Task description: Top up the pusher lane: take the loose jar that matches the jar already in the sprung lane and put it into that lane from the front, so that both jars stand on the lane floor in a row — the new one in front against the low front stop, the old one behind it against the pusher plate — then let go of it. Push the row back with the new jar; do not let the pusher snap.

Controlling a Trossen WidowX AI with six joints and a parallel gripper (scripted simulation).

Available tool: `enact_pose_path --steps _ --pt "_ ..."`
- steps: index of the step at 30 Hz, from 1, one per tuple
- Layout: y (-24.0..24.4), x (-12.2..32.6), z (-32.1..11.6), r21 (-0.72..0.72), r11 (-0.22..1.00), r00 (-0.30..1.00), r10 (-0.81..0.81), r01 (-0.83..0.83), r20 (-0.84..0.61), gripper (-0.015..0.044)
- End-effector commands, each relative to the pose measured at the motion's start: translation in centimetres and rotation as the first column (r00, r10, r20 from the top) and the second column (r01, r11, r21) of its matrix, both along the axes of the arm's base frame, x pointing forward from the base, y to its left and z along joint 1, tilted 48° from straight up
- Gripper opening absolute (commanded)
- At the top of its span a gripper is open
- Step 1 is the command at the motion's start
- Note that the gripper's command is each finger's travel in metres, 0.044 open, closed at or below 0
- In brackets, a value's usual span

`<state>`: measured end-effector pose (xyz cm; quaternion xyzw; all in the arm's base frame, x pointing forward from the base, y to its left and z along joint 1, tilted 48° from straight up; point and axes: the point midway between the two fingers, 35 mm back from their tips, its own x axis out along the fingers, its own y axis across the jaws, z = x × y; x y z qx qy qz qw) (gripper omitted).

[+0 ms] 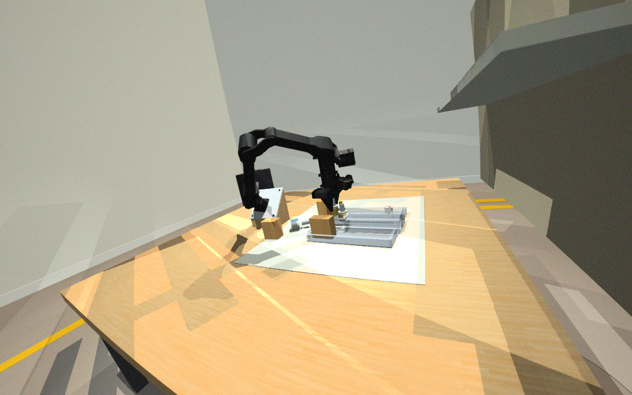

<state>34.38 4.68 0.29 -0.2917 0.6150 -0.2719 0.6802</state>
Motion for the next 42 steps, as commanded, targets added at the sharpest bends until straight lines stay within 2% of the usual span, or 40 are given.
enact_pose_path --steps 1,42 --pt "-0.3 0.5 0.0 -0.005 1.000 1.000 0.002 -0.002 0.019 0.0000" --pt "-1.4 0.5 -1.0 -0.006 1.000 1.000 0.002 -0.002 0.019 0.0000"
